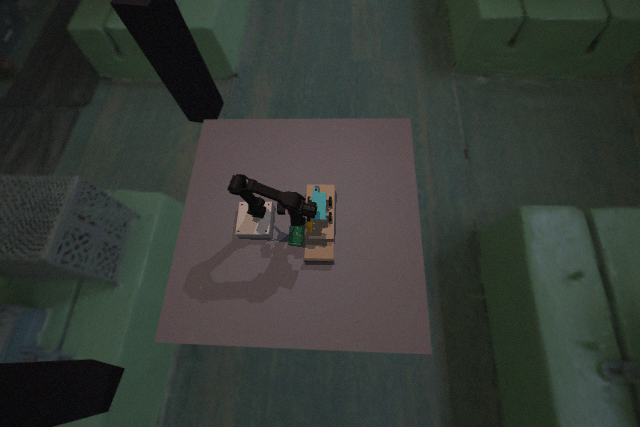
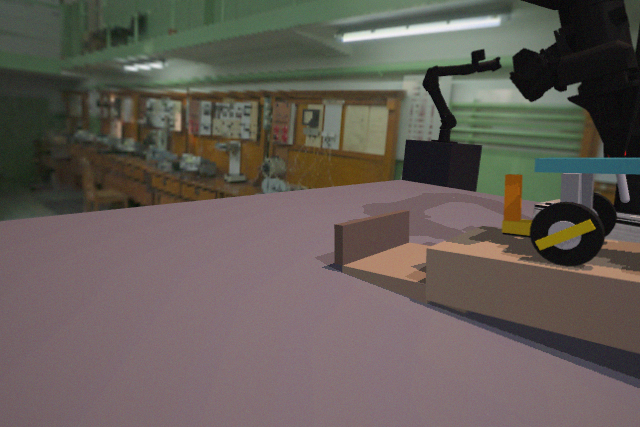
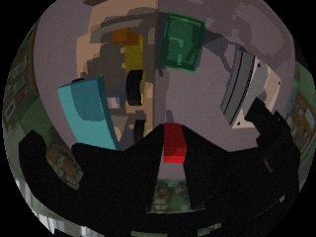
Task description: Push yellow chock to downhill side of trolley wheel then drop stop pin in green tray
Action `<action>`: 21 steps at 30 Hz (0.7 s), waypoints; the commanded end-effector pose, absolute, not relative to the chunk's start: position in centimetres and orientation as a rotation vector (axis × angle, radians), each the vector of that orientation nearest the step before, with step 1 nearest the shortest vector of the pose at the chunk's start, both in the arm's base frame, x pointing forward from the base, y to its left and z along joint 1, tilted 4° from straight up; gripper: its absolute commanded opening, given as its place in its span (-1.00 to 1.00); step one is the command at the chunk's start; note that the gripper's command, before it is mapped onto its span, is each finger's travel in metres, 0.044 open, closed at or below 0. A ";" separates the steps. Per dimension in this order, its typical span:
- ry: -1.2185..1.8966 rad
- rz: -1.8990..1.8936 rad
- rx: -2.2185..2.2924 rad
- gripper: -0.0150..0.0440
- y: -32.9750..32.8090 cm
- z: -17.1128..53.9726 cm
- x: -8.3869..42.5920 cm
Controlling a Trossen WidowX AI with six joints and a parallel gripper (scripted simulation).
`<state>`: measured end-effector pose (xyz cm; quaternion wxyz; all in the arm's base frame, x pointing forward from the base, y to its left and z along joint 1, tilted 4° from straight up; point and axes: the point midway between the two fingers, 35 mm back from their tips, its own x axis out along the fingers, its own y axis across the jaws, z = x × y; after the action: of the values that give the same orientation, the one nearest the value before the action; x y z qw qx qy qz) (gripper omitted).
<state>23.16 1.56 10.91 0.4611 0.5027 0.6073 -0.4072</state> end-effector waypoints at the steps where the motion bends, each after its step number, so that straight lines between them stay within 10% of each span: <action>1: 1.492 -0.999 1.233 -0.49 0.0 10.8 23.4; 21: 1.488 -1.003 1.229 -0.49 -7.0 10.0 24.0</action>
<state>23.72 -6.23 9.86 0.4608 0.5017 0.6061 -0.4105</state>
